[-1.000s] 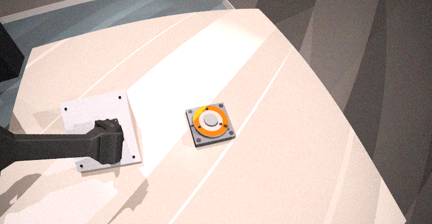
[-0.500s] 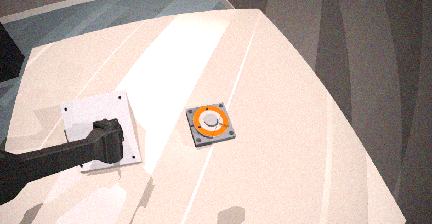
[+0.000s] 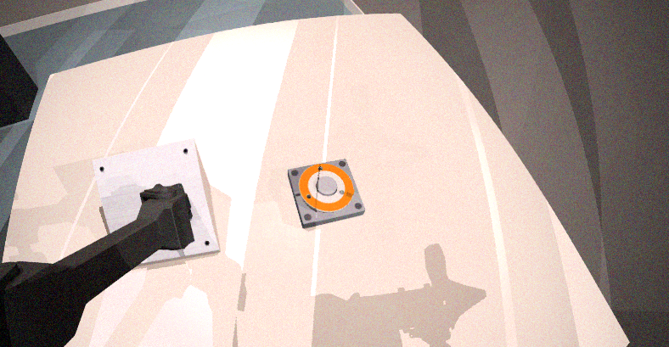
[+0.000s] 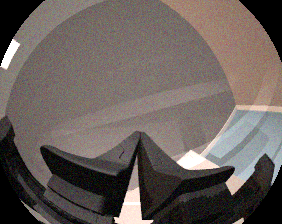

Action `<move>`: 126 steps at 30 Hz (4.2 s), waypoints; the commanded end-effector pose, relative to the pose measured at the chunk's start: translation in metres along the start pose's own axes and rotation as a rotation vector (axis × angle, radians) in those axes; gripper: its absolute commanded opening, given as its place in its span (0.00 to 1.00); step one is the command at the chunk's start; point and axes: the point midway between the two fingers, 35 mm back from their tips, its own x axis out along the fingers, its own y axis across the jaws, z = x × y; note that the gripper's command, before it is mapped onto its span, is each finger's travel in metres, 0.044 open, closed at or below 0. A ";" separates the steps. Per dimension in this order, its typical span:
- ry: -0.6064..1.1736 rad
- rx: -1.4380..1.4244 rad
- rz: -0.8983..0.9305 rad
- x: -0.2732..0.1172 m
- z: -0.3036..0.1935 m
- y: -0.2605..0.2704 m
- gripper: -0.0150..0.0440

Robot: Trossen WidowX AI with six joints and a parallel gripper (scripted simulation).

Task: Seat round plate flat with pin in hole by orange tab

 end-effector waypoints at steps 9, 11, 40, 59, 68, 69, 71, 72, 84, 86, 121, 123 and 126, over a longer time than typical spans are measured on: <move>0.600 -0.028 -0.094 0.050 -0.226 0.030 0.25; 0.700 -0.050 -0.117 0.048 -0.260 0.033 0.25; 1.703 -0.779 -0.403 -0.123 -0.557 -0.005 0.25; 1.703 -0.781 -0.405 -0.130 -0.557 -0.028 0.25; 1.703 -0.782 -0.405 -0.134 -0.552 -0.033 0.25; 1.703 -0.782 -0.405 -0.134 -0.551 -0.033 0.25; 1.703 -0.782 -0.405 -0.135 -0.550 -0.034 0.25; 1.703 -0.782 -0.405 -0.135 -0.550 -0.035 0.25; 1.703 -0.782 -0.405 -0.138 -0.546 -0.038 0.25; 1.703 -0.782 -0.405 -0.139 -0.546 -0.038 0.25; 1.704 -0.783 -0.405 -0.146 -0.540 -0.043 0.25; 1.704 -0.783 -0.405 -0.147 -0.540 -0.043 0.25; 1.704 -0.783 -0.405 -0.147 -0.540 -0.043 0.25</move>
